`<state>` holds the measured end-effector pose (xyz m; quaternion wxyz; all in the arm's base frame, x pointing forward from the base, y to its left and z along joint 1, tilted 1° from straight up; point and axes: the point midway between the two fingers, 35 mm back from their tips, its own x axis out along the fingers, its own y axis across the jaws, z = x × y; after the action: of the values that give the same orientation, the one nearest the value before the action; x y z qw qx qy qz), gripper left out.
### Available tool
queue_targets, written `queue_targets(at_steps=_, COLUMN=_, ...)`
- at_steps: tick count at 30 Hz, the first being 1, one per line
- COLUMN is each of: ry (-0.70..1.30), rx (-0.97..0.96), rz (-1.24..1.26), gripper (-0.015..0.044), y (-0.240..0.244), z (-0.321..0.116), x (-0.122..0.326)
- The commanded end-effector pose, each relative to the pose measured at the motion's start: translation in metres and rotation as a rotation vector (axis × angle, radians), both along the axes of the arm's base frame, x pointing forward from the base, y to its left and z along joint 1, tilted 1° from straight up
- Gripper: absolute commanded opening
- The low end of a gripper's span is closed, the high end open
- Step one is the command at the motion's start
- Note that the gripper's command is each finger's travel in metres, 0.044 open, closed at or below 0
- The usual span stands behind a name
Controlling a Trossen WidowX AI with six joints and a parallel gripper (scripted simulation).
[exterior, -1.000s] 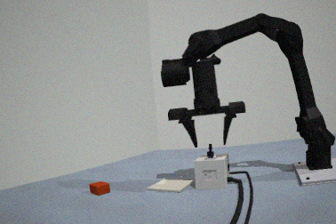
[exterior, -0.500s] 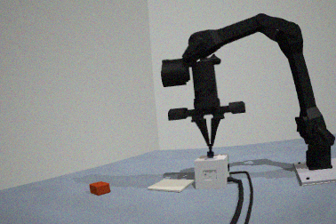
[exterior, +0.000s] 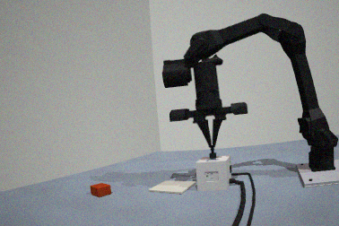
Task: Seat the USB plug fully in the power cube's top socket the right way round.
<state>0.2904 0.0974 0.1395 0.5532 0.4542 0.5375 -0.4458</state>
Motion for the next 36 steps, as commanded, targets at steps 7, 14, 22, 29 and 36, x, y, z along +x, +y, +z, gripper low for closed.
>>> queue_targets(at_steps=7, ry=0.000, rx=0.000, rz=0.000, gripper=0.0000, y=0.000, z=0.006, x=0.000)
queue_targets(at_steps=14, ry=0.000, rx=0.000, rz=0.000, gripper=0.0000, y=0.000, z=0.010, x=0.000)
queue_targets(at_steps=22, ry=0.000, rx=0.000, rz=0.000, gripper=0.0000, y=0.000, z=0.016, x=0.000)
queue_targets(at_steps=29, ry=0.000, rx=0.000, rz=0.000, gripper=0.0000, y=0.000, z=0.020, x=0.000)
queue_targets(at_steps=36, ry=0.000, rx=0.000, rz=0.000, gripper=0.0000, y=0.000, z=0.025, x=-0.001)
